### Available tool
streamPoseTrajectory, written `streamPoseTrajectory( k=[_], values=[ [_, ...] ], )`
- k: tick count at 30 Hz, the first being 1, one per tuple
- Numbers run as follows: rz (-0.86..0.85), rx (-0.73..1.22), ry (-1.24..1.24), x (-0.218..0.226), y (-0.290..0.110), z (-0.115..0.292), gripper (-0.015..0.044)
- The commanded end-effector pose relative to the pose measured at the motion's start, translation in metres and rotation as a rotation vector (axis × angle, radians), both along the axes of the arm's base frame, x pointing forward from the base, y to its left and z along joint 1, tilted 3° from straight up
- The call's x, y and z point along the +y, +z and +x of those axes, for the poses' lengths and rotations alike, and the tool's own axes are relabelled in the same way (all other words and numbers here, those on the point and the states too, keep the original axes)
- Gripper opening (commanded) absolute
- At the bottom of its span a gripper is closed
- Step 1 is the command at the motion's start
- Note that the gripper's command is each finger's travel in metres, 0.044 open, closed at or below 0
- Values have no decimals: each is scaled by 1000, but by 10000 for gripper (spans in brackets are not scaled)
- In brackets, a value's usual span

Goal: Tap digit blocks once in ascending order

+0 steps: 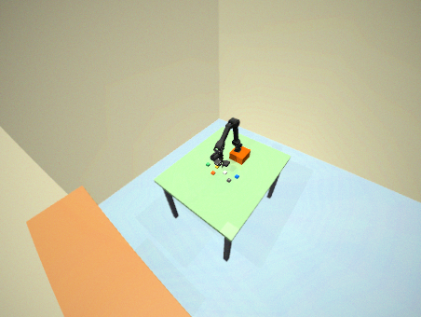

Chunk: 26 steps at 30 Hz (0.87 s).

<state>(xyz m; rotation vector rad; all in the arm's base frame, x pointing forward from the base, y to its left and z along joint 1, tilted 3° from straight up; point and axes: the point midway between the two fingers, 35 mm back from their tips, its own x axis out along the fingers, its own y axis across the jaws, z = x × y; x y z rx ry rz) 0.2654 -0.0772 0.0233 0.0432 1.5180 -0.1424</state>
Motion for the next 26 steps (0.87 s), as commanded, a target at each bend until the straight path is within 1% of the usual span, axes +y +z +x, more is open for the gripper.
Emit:
streamPoseTrajectory(
  k=[1,2,3,12,20,23,26],
  values=[
    [-2,-1,3,29,8,14,361],
    [0,-3,-1,38,10,17,387],
    [2,-4,-5,47,13,20,400],
    [20,-10,-45,132,35,31,400],
    [32,-12,-79,209,55,18,400],
    [35,-13,-87,225,59,12,400],
    [35,-13,-88,228,60,11,400]
  ],
)
